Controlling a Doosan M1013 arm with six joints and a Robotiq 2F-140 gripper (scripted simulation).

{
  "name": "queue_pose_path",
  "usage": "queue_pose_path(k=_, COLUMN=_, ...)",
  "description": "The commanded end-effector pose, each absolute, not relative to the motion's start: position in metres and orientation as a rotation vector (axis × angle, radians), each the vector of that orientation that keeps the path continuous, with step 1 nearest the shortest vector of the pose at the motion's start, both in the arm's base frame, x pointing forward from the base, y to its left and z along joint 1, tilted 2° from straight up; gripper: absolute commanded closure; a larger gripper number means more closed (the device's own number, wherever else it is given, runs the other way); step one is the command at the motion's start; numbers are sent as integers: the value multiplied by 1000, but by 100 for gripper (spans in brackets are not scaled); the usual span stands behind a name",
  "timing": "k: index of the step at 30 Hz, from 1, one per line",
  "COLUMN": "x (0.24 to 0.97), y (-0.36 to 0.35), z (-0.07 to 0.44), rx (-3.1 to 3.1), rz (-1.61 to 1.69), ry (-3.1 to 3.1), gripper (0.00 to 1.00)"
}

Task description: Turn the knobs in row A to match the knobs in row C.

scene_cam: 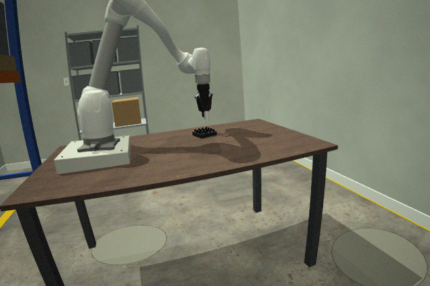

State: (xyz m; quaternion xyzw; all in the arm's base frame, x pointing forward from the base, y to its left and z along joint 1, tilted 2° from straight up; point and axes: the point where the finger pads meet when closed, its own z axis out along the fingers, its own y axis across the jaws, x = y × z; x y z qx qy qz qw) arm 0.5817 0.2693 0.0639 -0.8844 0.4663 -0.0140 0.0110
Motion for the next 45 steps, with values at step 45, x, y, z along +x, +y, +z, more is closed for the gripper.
queue_pose_path(k=45, x=583, y=269, z=38, rx=-2759, rz=-43, ry=1455, gripper=88)
